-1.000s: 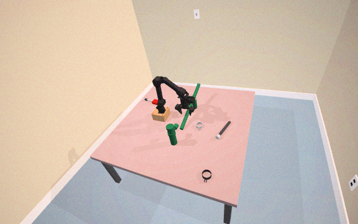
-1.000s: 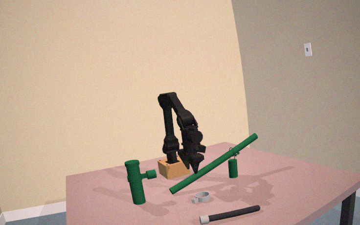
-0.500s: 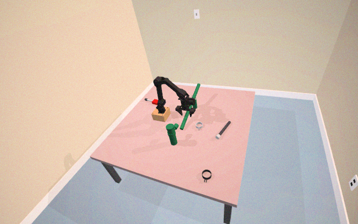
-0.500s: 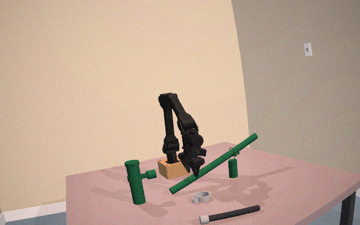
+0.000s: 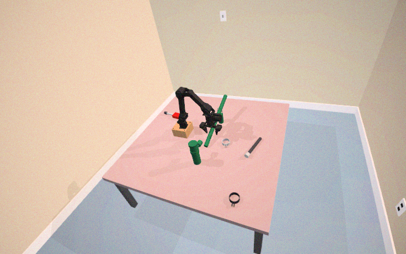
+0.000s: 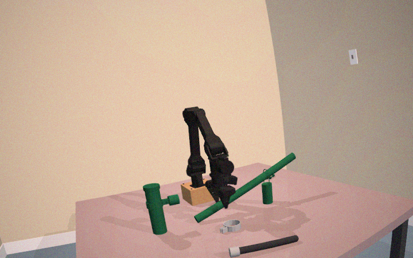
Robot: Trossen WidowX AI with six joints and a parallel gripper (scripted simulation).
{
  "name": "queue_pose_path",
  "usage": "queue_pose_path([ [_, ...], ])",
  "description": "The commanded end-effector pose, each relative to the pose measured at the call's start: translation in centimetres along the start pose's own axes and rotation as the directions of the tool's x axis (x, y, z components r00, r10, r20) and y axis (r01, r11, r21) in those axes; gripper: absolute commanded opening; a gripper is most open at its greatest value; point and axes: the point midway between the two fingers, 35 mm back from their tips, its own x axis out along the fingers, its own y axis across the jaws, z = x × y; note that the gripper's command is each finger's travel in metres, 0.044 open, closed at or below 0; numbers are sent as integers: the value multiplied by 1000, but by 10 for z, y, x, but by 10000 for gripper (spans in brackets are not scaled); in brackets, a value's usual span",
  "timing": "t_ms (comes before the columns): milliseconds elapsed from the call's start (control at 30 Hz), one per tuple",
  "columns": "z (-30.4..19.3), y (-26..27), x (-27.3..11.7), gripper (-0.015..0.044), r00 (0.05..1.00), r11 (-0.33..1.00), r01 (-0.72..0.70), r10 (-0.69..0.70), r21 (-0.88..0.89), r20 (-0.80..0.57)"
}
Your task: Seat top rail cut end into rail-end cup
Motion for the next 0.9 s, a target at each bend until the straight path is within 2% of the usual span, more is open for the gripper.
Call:
queue_pose_path([
  [0, 0, 4, 11, 440, 1000, 1000, -14, 14, -5, -1],
  [400, 0, 5, 23, 440, 1000, 1000, -14, 14, -5, 0],
  [700, 0, 5, 22, 204, 1000, 1000, -14, 14, -5, 0],
  [867, 0, 5, 22, 170, 1000, 1000, -14, 14, -5, 0],
])
